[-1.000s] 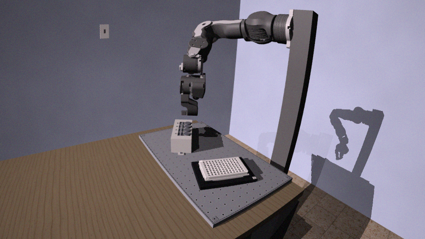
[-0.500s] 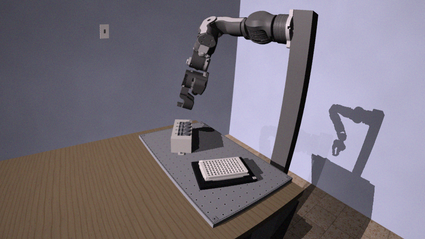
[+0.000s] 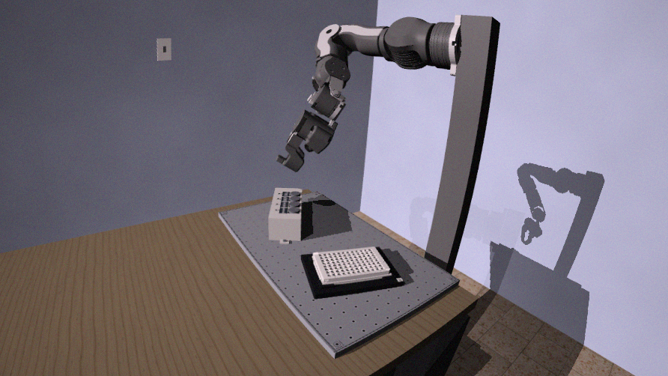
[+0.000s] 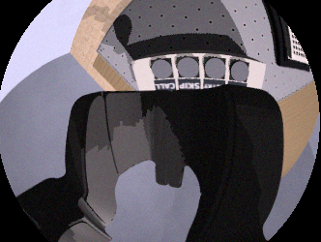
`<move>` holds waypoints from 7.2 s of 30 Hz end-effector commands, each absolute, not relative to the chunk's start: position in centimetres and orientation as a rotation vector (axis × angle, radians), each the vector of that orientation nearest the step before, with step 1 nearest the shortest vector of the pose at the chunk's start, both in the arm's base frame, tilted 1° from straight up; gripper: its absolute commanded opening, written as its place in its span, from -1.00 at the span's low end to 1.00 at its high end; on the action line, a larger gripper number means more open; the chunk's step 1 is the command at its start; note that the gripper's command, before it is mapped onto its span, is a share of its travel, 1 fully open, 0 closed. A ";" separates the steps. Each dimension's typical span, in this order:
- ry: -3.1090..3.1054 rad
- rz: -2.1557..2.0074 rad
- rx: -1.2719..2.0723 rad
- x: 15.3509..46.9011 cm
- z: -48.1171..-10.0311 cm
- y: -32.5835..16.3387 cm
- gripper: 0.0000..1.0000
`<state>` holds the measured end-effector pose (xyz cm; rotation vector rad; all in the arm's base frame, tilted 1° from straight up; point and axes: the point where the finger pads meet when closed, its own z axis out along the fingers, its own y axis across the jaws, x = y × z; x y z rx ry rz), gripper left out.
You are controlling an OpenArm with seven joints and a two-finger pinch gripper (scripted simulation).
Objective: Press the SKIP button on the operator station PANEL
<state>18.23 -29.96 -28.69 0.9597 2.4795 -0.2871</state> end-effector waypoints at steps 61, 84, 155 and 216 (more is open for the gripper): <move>2.307 -0.353 0.895 18.5 -33.9 -29.7 -1.00; 2.309 -0.357 0.896 18.3 -33.8 -29.6 -1.00; 2.312 -0.344 0.892 18.4 -35.4 -29.5 -1.00; 2.310 -0.344 0.891 18.4 -33.4 -29.5 -1.00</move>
